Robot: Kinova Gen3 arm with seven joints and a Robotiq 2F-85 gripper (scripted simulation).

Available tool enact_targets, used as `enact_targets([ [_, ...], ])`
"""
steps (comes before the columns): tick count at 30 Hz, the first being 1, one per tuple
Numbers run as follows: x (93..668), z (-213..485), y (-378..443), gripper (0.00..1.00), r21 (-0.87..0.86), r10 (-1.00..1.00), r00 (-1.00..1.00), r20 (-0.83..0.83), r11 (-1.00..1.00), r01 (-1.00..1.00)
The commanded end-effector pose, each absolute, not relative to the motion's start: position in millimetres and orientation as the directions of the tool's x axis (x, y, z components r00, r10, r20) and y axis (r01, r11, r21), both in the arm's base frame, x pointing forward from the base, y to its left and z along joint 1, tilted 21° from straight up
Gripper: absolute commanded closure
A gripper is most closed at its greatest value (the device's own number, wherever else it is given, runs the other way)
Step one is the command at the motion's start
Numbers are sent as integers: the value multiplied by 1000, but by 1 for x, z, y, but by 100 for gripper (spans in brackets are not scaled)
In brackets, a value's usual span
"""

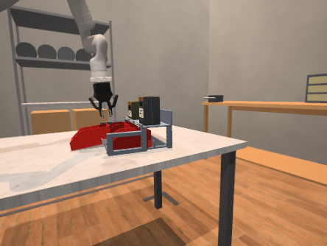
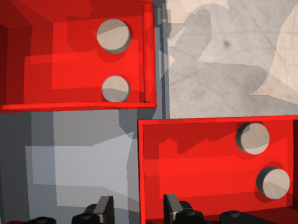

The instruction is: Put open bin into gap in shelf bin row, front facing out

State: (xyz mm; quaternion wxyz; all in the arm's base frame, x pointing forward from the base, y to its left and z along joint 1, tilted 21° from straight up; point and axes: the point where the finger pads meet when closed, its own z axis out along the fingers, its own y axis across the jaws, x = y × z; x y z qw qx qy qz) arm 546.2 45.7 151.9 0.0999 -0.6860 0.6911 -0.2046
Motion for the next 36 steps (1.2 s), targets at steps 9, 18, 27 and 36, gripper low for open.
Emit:
enact_targets([
  [9, 543, 174, 44, 61, -431, -989, -46, 140, -19, -902],
  [18, 542, 172, 45, 61, -430, -989, -42, 142, -23, -902],
  [27, 542, 172, 45, 61, -430, -989, -42, 142, -23, -902],
  [36, 500, 146, 43, 61, -334, -990, -45, 136, -3, -943],
])
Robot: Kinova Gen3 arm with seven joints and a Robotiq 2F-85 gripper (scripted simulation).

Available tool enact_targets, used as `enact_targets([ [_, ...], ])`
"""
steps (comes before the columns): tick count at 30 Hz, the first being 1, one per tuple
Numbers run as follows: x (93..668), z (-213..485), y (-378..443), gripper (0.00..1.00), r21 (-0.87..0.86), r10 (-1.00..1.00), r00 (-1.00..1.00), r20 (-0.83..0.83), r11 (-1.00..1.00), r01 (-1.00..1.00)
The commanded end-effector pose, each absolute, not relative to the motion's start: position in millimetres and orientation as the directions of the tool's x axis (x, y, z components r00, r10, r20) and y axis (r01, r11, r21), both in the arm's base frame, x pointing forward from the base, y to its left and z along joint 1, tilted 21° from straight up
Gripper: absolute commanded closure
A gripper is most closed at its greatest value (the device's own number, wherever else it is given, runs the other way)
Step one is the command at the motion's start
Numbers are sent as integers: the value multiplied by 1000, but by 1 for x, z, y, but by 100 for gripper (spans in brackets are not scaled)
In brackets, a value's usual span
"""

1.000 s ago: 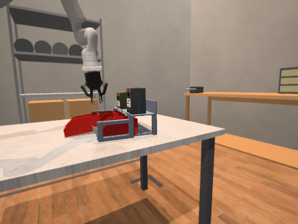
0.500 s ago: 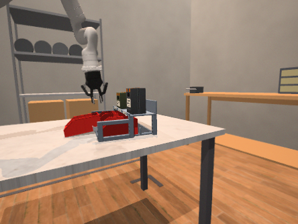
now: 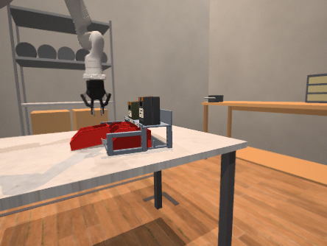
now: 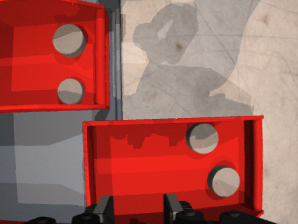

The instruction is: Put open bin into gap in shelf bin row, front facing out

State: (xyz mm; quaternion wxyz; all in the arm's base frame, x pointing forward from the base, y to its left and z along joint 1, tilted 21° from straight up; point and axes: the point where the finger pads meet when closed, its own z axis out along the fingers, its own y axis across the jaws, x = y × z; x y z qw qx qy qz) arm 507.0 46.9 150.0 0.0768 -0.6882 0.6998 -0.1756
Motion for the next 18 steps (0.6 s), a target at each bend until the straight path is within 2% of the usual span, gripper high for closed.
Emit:
enact_targets([
  [1, 500, 146, 43, 61, -334, -990, -45, 136, -3, -943],
  [9, 500, 146, 43, 61, -334, -990, -45, 136, -3, -943],
  [14, 461, 122, 42, 61, -334, -990, -45, 136, -3, -943],
  [18, 461, 122, 42, 61, -334, -990, -45, 136, -3, -943],
])
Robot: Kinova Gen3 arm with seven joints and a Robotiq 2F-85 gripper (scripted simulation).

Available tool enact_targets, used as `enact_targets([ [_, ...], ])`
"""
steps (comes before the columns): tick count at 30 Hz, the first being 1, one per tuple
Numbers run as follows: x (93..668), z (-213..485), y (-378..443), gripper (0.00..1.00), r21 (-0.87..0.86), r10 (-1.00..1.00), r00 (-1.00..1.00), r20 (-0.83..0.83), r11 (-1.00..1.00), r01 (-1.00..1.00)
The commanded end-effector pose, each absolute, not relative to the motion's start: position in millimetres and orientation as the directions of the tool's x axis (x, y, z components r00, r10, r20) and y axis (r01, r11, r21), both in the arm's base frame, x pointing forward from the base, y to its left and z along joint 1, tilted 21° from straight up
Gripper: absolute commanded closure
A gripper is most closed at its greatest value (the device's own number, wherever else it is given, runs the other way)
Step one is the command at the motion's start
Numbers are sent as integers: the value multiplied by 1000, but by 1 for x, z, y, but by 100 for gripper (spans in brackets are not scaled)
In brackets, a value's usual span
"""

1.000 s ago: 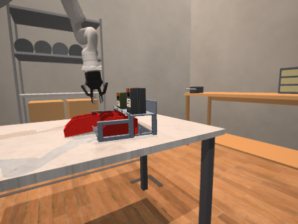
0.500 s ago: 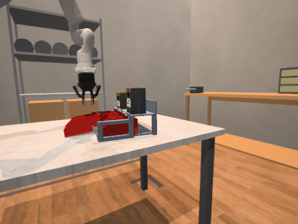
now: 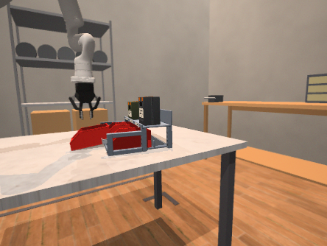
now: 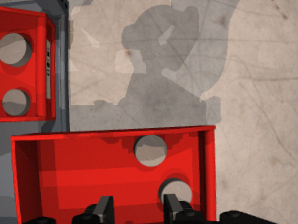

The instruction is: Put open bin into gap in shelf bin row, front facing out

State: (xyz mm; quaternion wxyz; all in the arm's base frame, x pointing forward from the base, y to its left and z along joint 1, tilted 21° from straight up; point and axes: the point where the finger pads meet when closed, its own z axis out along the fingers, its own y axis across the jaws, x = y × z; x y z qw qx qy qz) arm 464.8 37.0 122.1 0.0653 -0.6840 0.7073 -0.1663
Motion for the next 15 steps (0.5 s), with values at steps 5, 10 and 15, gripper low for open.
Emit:
enact_targets([
  [5, 461, 122, 42, 61, -334, -990, -45, 136, -3, -943],
  [10, 442, 110, 40, 61, -330, -990, -47, 136, 0, -944],
  [15, 414, 93, 39, 61, -333, -990, -45, 136, -3, -943],
])
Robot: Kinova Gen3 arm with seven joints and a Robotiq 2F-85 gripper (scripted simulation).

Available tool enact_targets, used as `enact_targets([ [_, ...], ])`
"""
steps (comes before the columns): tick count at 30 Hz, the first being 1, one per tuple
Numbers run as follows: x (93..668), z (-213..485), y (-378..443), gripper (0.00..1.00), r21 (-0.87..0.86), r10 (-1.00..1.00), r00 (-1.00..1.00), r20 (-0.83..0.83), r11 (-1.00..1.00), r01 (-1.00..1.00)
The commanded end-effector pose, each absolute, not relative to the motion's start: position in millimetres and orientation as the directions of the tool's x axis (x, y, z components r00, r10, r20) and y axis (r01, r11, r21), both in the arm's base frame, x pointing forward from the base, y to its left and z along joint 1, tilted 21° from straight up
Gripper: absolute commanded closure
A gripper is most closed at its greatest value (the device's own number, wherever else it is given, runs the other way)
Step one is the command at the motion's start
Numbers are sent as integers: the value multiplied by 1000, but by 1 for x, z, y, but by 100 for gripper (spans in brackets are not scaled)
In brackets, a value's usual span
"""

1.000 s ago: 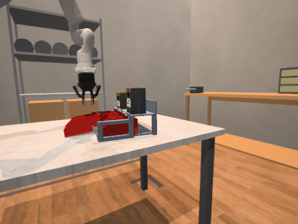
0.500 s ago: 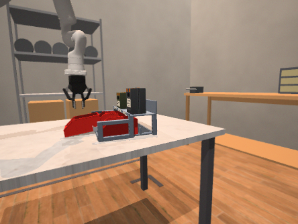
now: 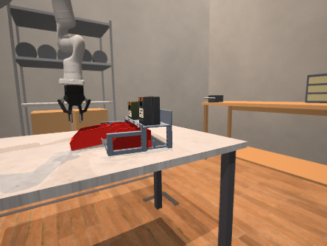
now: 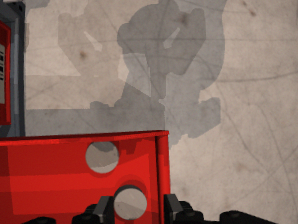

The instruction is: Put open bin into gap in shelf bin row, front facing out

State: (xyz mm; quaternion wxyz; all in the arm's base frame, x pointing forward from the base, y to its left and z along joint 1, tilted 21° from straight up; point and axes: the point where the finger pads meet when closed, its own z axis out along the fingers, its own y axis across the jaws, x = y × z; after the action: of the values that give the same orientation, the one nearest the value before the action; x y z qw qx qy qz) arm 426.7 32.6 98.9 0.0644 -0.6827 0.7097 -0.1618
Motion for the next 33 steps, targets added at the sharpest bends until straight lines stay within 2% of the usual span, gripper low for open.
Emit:
enact_targets([
  [1, 414, 93, 39, 61, -333, -990, -45, 136, -3, -943],
  [10, 414, 93, 39, 61, -333, -990, -45, 136, -3, -943],
  [15, 388, 77, 40, 61, -333, -990, -45, 136, -3, -943],
  [33, 396, 81, 41, 61, -333, -990, -45, 136, -3, -943],
])
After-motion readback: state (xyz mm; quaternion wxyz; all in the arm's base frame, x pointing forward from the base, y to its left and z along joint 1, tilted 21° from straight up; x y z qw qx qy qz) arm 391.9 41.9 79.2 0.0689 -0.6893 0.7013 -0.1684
